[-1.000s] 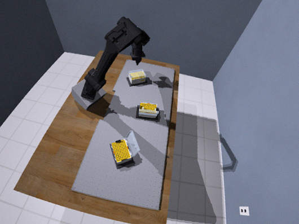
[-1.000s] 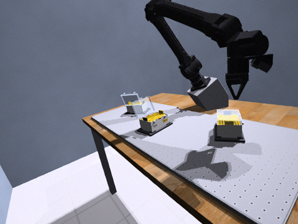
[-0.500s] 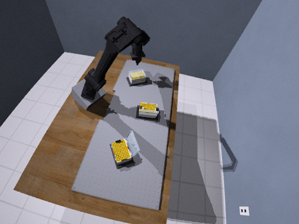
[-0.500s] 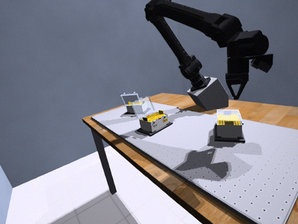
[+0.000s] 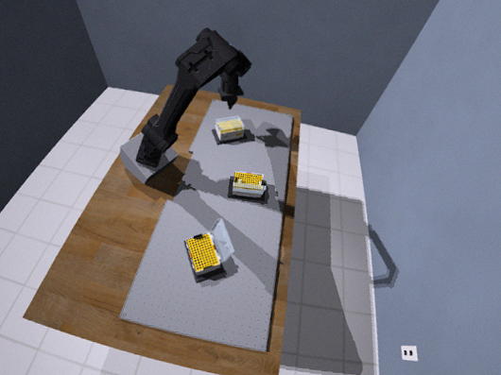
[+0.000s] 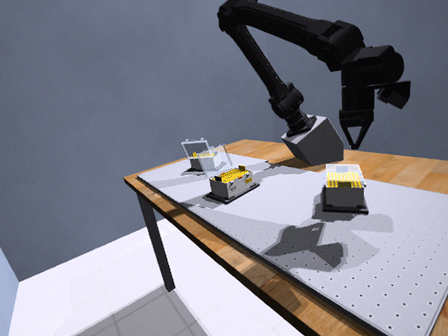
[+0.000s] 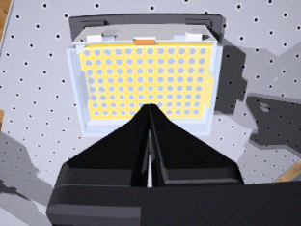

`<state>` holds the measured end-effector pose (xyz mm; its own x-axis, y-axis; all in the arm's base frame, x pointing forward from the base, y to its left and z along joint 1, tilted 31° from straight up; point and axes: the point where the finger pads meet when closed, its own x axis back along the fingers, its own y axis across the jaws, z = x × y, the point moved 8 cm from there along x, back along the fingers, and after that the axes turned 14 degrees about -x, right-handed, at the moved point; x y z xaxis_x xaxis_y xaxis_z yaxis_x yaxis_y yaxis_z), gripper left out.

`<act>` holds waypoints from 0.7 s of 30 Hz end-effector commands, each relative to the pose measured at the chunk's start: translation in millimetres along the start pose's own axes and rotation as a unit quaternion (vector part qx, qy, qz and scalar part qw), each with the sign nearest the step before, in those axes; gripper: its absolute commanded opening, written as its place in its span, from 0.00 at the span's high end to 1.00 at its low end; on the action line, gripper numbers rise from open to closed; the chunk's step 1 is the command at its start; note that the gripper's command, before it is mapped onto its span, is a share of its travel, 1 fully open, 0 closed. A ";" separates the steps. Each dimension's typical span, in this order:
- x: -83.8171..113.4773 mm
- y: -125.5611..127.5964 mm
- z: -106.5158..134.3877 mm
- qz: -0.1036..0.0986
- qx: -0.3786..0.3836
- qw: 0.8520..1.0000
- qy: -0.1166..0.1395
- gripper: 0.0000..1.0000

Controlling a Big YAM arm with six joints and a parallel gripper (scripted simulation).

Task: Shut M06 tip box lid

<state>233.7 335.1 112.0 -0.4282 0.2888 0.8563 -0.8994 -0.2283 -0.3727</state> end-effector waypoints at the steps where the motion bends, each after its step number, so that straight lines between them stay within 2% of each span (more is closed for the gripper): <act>1: -2.2 5.7 0.6 -0.003 0.015 1.000 0.006 1.00; 12: -2.2 5.7 0.6 -0.003 0.015 1.000 0.006 1.00; 14: 13.4 4.5 0.2 0.005 0.004 1.000 -0.004 1.00; 16: 28.4 -8.5 -7.0 0.014 -0.006 1.000 -0.018 1.00; 19: 36.0 -10.0 -7.8 0.015 -0.007 1.000 -0.020 1.00; 21: 30.9 -10.0 -8.0 0.008 -0.007 1.000 -0.011 1.00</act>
<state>222.6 335.5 122.1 -0.4273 0.2937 0.8551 -0.8979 -0.2484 -0.3634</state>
